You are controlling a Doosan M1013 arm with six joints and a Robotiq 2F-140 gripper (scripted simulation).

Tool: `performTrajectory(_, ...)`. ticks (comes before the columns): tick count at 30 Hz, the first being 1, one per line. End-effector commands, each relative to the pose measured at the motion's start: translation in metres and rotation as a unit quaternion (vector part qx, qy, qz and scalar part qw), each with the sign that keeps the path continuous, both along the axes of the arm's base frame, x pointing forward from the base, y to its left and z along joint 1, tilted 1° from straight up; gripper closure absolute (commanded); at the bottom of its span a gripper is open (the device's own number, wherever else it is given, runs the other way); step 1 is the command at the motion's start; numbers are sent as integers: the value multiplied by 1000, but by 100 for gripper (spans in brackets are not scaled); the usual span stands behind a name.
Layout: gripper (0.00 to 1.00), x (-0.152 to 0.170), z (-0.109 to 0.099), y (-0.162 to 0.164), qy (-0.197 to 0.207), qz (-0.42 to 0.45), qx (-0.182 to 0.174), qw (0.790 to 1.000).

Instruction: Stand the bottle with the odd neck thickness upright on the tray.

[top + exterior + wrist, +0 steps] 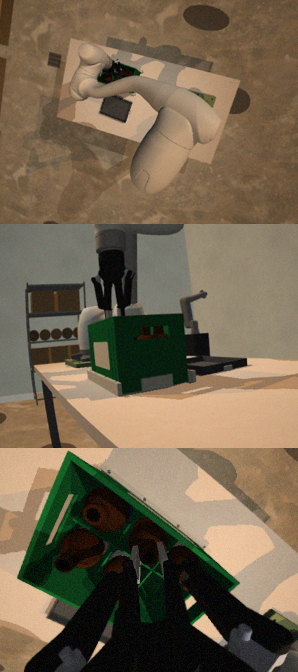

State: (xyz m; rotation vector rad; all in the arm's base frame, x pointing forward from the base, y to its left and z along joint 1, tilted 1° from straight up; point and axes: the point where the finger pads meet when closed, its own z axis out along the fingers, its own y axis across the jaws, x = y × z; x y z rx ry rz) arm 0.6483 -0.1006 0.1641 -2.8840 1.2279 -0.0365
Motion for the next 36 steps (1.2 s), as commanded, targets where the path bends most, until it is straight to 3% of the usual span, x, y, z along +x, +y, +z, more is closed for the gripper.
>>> performTrajectory(1, 100, 0, 0, 0, 0, 0, 0, 1000)
performTrajectory(36, 100, 1, 22, -1, 0, 0, 0, 1000)
